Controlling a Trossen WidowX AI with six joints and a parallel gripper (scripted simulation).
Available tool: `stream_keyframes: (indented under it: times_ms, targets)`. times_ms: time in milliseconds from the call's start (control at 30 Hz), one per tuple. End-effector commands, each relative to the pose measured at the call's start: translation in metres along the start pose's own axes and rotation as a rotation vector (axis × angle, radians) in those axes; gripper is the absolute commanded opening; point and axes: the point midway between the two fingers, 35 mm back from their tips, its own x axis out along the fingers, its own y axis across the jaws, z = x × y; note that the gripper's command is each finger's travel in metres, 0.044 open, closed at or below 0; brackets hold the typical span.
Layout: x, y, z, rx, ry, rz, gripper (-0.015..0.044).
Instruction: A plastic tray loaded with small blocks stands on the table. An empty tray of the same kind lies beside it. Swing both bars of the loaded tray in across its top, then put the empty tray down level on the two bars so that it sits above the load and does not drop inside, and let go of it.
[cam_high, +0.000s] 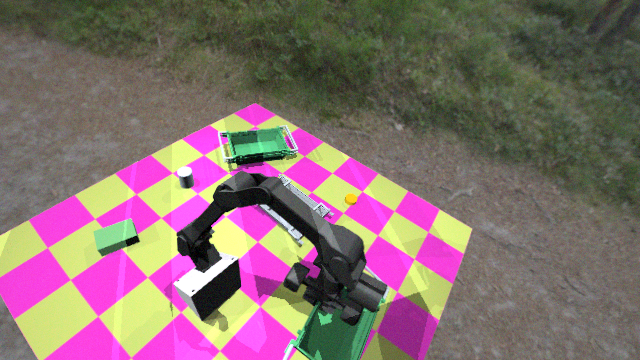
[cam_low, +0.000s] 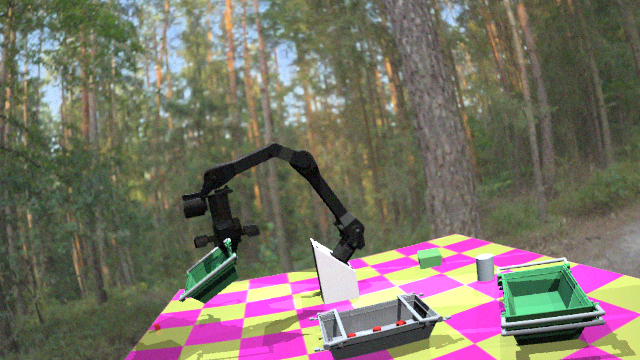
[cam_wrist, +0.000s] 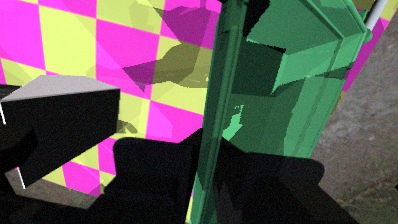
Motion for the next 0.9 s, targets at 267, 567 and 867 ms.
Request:
stream_keyframes:
  times_ms: [267, 567, 867]
  targets:
    - [-0.026, 0.018, 0.061, -0.203, 0.007, -0.06, 0.0]
    - [-0.033, 0.039, 0.103, -0.347, 0.012, -0.073, 0.0]
    - [-0.036, 0.064, 0.143, -0.495, 0.016, -0.081, 0.0]
